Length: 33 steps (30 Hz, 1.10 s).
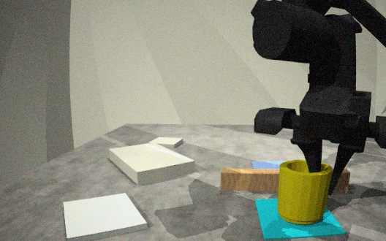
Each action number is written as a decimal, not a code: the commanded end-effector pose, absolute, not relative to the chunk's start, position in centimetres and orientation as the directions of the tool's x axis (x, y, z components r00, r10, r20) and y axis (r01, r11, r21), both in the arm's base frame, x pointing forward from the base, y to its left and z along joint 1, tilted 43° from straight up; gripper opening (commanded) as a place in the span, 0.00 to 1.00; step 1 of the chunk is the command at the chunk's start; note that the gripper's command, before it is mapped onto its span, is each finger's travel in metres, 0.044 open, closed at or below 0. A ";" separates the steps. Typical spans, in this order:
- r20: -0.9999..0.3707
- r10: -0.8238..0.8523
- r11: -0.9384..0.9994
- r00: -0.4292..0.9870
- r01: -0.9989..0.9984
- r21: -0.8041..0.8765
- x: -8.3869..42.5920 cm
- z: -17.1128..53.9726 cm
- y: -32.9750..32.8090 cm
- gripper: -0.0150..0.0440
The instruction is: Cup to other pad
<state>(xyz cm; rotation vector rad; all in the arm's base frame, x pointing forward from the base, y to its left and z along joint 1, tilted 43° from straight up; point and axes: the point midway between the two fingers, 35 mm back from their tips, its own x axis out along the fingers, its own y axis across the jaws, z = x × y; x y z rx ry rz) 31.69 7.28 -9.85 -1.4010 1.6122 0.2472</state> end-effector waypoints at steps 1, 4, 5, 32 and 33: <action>-0.743 -0.660 0.322 0.110 -0.852 -0.412 31.7 -9.8 7.3 0.50; -0.743 -0.660 0.322 0.110 -0.852 -0.412 31.7 -9.8 7.3 0.50; -0.743 -0.660 0.322 0.110 -0.852 -0.412 31.7 -9.8 7.4 0.50; -0.743 -0.660 0.318 0.112 -0.854 -0.412 31.1 -6.2 10.4 0.50; -0.743 -0.660 0.318 0.113 -0.854 -0.412 31.1 -6.1 10.5 0.50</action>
